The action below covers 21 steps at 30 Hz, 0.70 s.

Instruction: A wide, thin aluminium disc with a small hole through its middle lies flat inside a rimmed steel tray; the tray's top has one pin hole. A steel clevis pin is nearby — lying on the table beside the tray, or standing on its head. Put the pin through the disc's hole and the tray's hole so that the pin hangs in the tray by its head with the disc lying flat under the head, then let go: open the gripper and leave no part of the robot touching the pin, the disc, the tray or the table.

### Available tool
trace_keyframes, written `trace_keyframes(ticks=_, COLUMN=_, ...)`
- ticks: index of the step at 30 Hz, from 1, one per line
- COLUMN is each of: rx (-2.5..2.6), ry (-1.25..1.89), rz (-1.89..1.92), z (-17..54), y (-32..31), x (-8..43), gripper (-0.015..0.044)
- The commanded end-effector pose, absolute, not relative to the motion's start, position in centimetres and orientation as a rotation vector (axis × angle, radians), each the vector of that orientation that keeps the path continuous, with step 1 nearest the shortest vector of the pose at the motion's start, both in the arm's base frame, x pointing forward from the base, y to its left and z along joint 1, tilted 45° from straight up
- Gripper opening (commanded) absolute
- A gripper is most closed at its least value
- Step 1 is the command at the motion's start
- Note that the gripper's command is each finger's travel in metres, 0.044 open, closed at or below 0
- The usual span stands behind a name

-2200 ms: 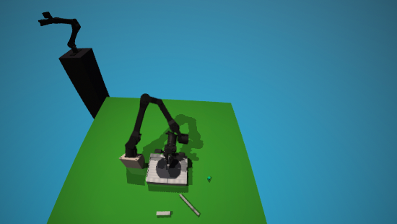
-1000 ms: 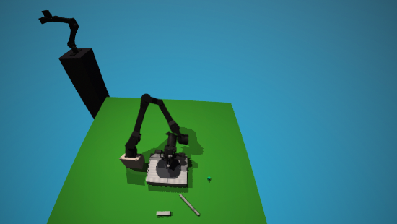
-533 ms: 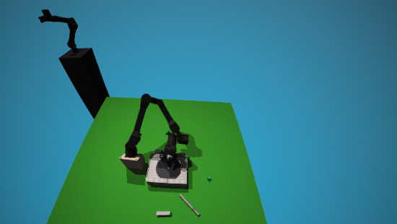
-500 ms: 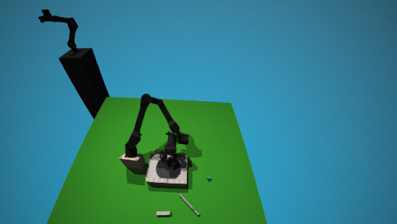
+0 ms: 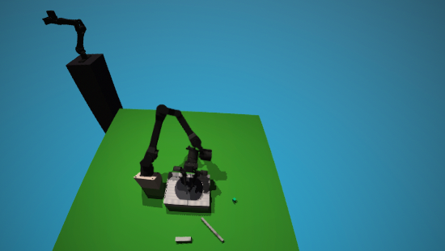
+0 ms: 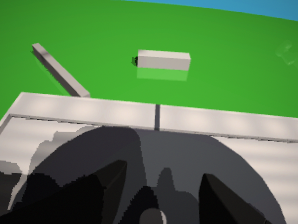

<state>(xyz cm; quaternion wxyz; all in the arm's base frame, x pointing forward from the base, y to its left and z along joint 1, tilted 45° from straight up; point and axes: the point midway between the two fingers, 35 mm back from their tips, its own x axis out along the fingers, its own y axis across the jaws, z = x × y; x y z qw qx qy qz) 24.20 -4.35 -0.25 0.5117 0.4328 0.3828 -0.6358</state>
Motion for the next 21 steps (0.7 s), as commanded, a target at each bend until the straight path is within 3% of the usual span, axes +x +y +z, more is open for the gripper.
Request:
trace_keyframes(ticks=1, rx=1.038, ry=0.917, rz=-1.523, z=0.0, y=-4.5, x=24.3, gripper=0.0160)
trace_keyframes(ticks=3, rx=1.038, ry=0.917, rz=-1.523, z=0.0, y=-4.5, x=24.3, gripper=0.0160)
trace_keyframes(ticks=14, rx=1.045, ry=0.921, rz=-1.527, z=9.3, y=-1.2, x=25.2, gripper=0.0440)
trace_keyframes(ticks=21, rx=1.045, ry=0.921, rz=-1.527, z=9.3, y=-1.2, x=25.2, gripper=0.0440)
